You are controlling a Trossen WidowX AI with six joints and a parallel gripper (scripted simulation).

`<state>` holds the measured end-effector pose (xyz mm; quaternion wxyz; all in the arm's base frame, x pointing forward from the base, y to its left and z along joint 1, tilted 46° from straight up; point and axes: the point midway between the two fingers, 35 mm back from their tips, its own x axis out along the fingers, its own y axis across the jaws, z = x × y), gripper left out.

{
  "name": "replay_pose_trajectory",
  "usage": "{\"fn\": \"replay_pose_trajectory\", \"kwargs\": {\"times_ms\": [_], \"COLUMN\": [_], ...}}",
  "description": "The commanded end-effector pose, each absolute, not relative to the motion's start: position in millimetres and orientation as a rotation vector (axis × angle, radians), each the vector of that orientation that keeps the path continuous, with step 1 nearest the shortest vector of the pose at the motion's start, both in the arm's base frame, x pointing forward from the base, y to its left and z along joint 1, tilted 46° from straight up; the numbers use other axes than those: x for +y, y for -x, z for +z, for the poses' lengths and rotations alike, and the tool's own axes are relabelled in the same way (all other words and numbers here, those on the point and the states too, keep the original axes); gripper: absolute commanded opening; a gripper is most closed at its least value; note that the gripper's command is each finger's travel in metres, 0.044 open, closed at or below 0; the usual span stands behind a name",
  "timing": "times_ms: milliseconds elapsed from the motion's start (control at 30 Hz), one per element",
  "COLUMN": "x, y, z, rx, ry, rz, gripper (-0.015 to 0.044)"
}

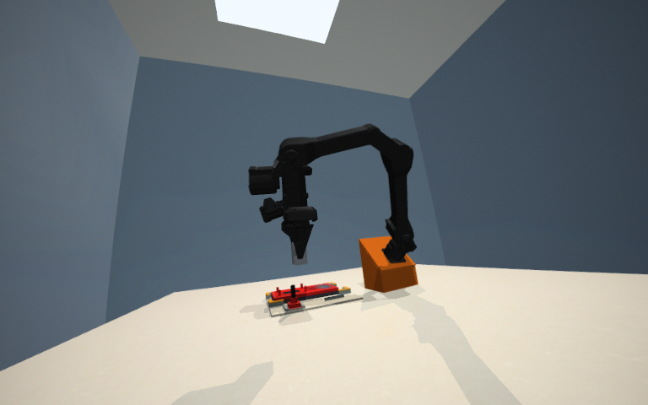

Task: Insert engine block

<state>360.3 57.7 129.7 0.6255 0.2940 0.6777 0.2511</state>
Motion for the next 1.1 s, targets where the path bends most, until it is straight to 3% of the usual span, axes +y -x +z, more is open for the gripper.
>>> {"fn": "replay_pose_trajectory", "kwargs": {"times_ms": [0,1067], "x": [58.9,63.3], "y": [-360.3,-360.2], "z": [129.3,125.0], "rx": [1.505,0.914], "ry": [-0.581,0.273], "rz": [0.668,1.341], "gripper": [0.0,0.0]}}
